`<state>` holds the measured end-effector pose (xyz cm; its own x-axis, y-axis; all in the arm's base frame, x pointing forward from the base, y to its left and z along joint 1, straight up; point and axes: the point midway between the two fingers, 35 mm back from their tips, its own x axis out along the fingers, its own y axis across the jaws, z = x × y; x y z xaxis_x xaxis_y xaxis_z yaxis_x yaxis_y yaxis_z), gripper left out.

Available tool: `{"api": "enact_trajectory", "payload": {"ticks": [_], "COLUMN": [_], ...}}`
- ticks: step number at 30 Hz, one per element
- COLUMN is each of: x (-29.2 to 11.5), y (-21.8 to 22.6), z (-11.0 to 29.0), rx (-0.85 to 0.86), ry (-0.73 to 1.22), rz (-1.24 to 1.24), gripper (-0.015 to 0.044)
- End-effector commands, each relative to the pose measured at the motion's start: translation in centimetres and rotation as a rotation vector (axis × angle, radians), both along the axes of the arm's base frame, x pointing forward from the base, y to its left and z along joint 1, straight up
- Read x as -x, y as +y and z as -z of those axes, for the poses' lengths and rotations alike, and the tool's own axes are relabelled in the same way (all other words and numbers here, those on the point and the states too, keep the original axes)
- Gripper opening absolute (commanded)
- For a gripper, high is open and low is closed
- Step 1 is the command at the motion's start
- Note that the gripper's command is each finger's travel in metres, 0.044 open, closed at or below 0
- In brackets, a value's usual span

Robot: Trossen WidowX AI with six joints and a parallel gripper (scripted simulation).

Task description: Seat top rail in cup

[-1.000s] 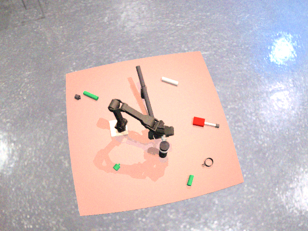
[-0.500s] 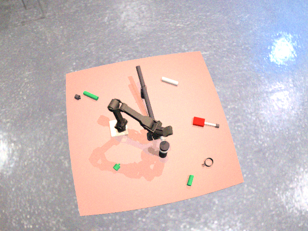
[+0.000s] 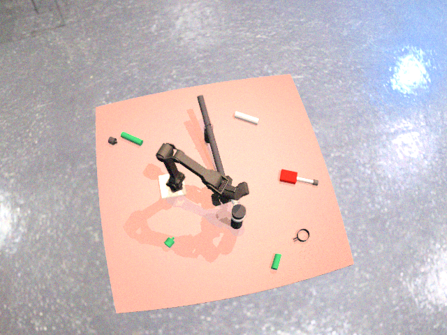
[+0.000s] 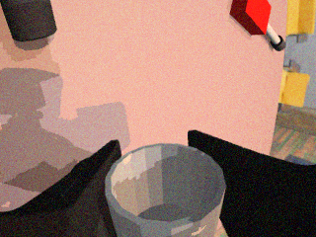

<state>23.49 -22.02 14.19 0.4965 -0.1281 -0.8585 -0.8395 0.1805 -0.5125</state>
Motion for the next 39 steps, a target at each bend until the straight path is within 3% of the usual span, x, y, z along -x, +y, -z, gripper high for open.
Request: {"api": "enact_trajectory", "payload": {"ticks": [1, 39], "x": [0.45, 1.05], "y": [-0.01, 0.17], "z": [0.01, 0.04], "rx": [0.001, -0.003], "ry": [0.002, 0.004], "rz": [-0.035, -0.100], "gripper": [0.0000, 0.0000]}}
